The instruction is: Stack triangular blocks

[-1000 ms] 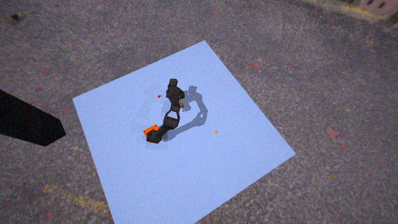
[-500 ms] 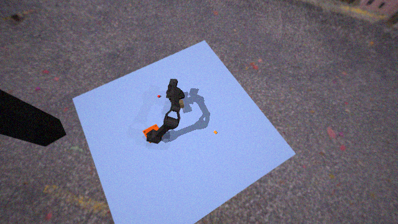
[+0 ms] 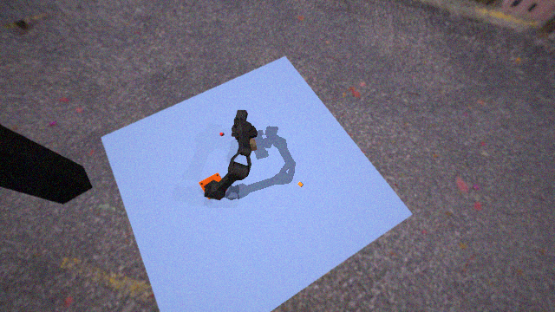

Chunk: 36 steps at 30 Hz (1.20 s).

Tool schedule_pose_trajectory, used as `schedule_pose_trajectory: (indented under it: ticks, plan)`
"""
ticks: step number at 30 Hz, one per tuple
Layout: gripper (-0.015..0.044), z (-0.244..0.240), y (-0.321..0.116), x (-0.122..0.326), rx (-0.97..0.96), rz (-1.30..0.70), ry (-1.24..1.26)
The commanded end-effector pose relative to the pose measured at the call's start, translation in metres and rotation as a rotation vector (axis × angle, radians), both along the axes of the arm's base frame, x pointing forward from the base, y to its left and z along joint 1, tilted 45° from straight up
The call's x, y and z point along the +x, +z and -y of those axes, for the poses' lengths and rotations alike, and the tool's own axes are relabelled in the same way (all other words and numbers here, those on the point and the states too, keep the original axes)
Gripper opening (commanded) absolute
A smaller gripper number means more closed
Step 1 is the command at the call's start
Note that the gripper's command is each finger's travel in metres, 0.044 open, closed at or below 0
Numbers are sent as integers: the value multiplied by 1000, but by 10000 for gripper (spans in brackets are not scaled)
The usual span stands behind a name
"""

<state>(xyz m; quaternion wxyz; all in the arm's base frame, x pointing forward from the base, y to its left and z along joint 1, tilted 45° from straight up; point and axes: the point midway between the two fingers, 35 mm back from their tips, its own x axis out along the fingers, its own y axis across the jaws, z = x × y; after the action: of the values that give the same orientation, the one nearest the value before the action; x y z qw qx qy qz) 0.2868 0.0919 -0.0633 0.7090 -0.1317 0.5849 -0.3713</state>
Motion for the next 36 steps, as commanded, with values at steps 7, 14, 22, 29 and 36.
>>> schedule_pose_trajectory:
  ticks: [7,14,22,29,36]
  plan:
    - [0,4,-4,1,0,-6,3]
    - [0,7,-7,2,0,-6,3]
    - [0,11,-10,4,-1,-6,3]
    - [0,15,-12,5,-1,-7,4]
    - [0,18,-14,6,-2,-8,4]
